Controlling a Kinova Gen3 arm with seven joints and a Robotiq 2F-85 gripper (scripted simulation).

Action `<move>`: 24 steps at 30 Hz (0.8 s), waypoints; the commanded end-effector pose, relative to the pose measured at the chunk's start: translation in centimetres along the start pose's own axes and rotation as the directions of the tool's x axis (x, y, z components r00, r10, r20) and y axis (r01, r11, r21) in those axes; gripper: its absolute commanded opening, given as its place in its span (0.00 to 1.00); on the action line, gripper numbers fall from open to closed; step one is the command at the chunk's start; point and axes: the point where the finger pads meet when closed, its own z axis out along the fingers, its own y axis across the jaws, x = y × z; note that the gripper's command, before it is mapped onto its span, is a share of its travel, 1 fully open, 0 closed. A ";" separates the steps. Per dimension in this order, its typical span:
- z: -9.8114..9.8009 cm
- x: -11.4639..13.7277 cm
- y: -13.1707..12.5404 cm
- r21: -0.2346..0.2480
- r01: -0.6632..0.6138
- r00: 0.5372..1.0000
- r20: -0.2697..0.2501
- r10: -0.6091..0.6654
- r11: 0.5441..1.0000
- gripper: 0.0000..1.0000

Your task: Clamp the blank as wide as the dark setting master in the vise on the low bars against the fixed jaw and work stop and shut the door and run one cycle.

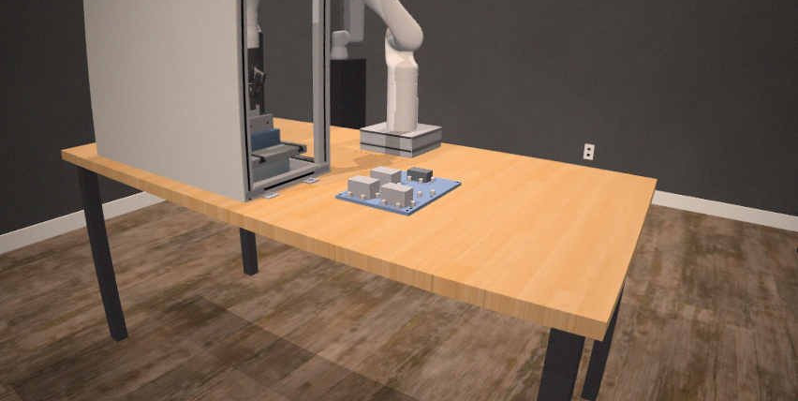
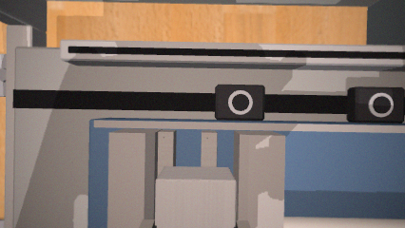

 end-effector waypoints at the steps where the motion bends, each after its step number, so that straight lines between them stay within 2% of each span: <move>1: 0.0 0.1 0.0 -0.002 0.000 1.000 -0.003 0.000 1.000 0.10; 24: 0.1 0.5 0.1 -0.005 -0.001 1.000 -0.006 0.001 1.000 0.10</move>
